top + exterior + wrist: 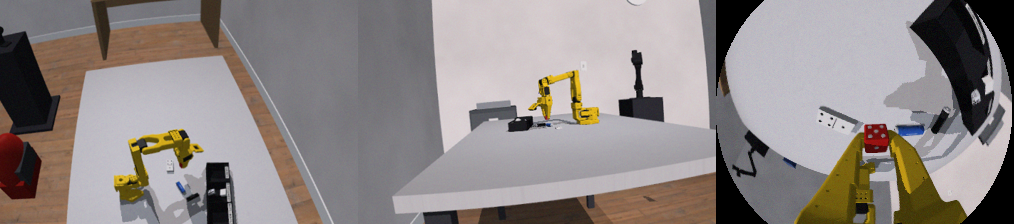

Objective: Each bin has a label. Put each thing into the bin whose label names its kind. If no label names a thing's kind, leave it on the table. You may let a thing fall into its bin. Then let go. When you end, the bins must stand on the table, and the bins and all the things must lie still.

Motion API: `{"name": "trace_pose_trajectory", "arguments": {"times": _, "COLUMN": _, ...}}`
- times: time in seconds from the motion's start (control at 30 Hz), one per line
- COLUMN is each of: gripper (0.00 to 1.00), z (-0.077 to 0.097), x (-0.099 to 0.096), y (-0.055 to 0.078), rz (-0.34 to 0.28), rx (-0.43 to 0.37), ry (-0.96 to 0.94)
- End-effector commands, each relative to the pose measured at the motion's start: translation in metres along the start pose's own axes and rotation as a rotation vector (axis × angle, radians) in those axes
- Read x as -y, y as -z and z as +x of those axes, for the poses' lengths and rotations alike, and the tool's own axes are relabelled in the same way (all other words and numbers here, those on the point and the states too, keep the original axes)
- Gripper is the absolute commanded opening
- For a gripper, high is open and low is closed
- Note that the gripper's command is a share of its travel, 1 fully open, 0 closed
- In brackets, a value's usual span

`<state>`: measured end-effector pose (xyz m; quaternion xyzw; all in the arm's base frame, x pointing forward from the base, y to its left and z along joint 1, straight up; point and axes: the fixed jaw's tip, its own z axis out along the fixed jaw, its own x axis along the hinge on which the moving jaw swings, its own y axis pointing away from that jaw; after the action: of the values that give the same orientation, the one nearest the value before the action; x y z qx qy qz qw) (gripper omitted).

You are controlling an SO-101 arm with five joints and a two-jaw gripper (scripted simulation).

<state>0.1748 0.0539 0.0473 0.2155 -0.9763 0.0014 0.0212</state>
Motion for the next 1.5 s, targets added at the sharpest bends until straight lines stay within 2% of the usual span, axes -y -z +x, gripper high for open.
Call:
{"name": "trace_pose_trajectory", "arguments": {"times": 0.0, "gripper": 0.00, "z": -0.006, "x": 0.003, "y": 0.012, "rz": 0.010, "rx": 0.062, "ry": -0.001}}
{"name": "trace_pose_trajectory", "arguments": {"times": 0.4, "gripper": 0.00, "z": -0.011, "x": 0.007, "y": 0.015, "rz": 0.012, "rx": 0.075, "ry": -0.024}}
{"name": "trace_pose_trajectory", "arguments": {"times": 0.83, "gripper": 0.00, "z": -0.026, "x": 0.023, "y": 0.023, "rz": 0.020, "rx": 0.118, "ry": -0.100}}
{"name": "trace_pose_trajectory", "arguments": {"times": 1.47, "gripper": 0.00, "z": -0.033, "x": 0.029, "y": 0.027, "rz": 0.024, "rx": 0.137, "ry": -0.132}}
